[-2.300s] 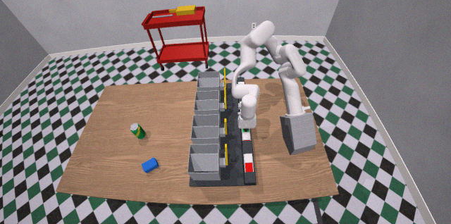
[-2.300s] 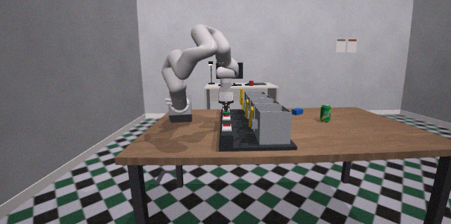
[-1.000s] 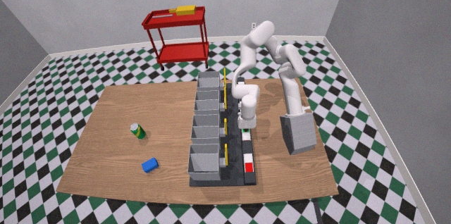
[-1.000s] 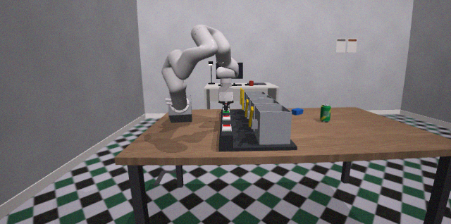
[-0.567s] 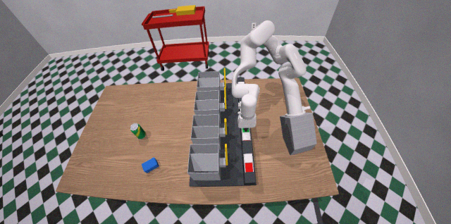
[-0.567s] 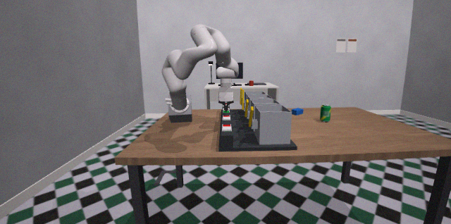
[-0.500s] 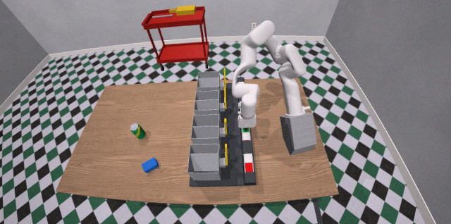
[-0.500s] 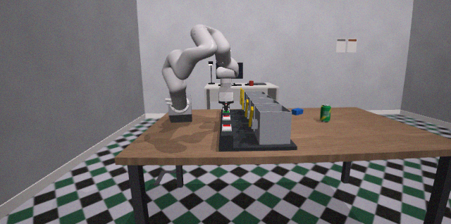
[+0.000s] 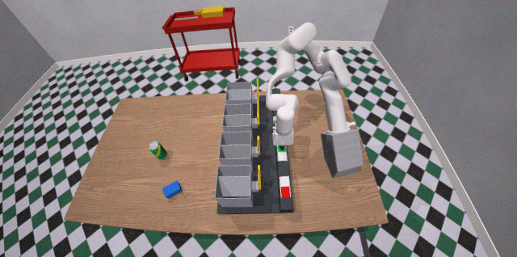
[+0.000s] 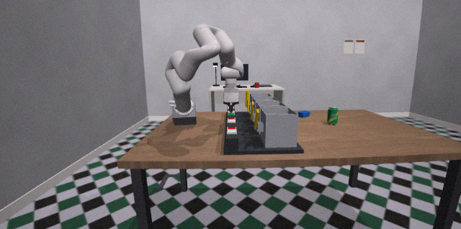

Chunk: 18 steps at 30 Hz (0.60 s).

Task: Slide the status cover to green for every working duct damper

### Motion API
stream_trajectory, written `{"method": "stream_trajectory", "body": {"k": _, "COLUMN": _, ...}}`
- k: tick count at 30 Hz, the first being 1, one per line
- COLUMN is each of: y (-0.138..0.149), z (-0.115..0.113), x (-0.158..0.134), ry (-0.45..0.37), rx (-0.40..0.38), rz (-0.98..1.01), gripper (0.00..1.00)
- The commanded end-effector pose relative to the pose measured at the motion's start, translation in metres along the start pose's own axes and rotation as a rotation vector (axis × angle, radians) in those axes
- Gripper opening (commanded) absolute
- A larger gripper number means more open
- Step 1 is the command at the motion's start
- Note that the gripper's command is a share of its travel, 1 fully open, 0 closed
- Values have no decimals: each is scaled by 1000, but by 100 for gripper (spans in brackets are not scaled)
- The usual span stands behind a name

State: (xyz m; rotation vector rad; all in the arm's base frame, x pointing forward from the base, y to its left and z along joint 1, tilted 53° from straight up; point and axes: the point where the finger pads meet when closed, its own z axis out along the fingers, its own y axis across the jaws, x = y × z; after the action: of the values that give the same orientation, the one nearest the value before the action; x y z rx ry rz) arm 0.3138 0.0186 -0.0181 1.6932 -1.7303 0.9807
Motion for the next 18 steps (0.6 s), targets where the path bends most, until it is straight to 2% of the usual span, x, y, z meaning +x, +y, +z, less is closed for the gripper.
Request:
{"method": "stream_trajectory", "body": {"k": 1, "y": -1, "z": -13, "x": 0, "ry": -2, "rx": 2, "rz": 1, "gripper": 0}}
{"method": "stream_trajectory", "body": {"k": 10, "y": -1, "z": -29, "x": 0, "ry": -2, "rx": 2, "rz": 1, "gripper": 0}}
{"method": "stream_trajectory", "body": {"k": 18, "y": -1, "z": -31, "x": 0, "ry": -2, "rx": 2, "rz": 1, "gripper": 0}}
